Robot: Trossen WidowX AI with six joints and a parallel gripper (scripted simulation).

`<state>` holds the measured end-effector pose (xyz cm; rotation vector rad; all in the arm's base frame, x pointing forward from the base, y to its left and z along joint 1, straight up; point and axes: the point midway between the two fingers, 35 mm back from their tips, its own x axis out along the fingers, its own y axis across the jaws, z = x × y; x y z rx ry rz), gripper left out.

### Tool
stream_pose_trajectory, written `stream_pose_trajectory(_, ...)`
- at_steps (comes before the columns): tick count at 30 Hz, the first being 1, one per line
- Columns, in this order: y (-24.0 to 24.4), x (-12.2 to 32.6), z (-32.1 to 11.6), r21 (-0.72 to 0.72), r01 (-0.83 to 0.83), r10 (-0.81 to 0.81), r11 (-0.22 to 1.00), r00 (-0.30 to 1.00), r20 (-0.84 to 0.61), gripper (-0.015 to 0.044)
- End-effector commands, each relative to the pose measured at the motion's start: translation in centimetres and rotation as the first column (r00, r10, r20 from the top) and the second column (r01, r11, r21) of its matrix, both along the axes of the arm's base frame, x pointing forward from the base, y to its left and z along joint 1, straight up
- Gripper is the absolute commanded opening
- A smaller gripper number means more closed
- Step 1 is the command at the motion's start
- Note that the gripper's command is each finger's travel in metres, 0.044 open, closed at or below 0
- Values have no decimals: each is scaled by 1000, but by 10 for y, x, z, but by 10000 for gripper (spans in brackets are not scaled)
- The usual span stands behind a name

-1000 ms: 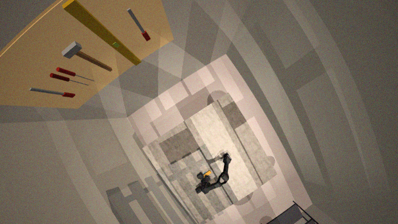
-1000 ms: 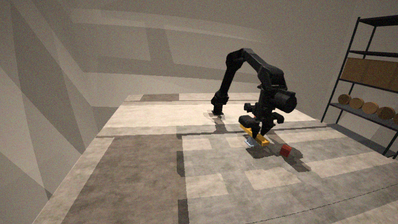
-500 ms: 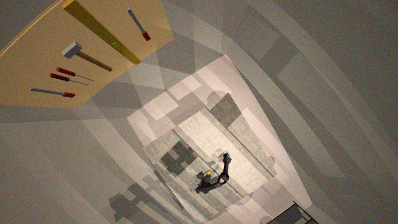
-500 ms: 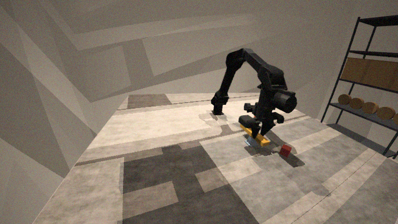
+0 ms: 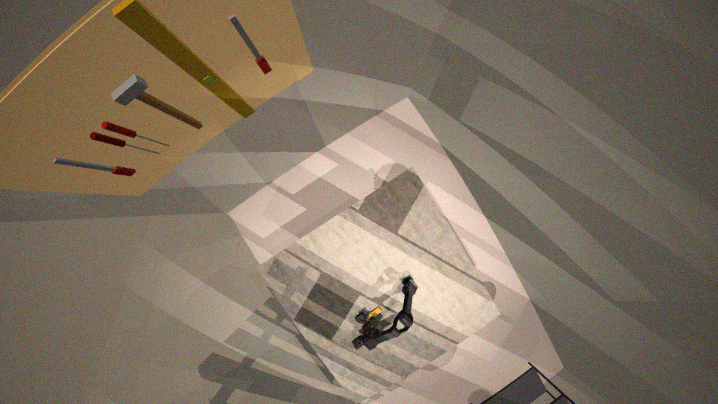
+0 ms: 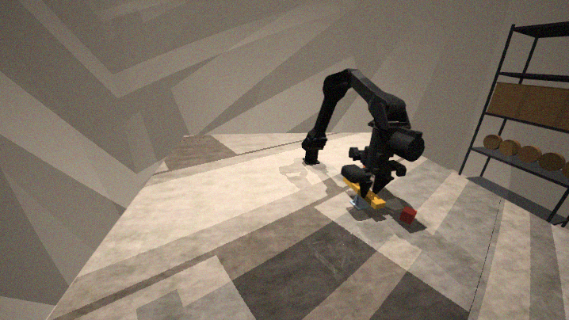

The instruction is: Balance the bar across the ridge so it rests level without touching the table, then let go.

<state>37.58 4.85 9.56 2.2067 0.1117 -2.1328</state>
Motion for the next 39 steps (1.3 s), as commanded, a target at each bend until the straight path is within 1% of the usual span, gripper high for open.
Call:
stream_pose_trajectory(1, 0, 0, 0, 0, 0, 0, 1000, 1000, 0, 173)
stream_pose_trajectory(2, 0, 0, 0, 0, 0, 0, 1000, 1000, 0, 173)
stream_pose_trajectory(3, 0, 0, 0, 0, 0, 0, 1000, 1000, 0, 185)
stream_pose_trajectory(14, 0, 0, 0, 0, 0, 0, 1000, 1000, 0, 185)
stream_pose_trajectory(23, 0, 0, 0, 0, 0, 0, 1000, 1000, 0, 421)
stream_pose_trajectory(24, 0, 0, 0, 0, 0, 0, 1000, 1000, 0, 440)
stream_pose_trajectory(28, 0, 1, 7, 0, 0, 0, 1000, 1000, 0, 440)
stream_pose_trajectory(36, 0, -2, 93, 0, 0, 0, 1000, 1000, 0, 440)
stream_pose_trajectory(39, 0, -3, 100, -1, 0, 0, 1000, 1000, 0, 440)
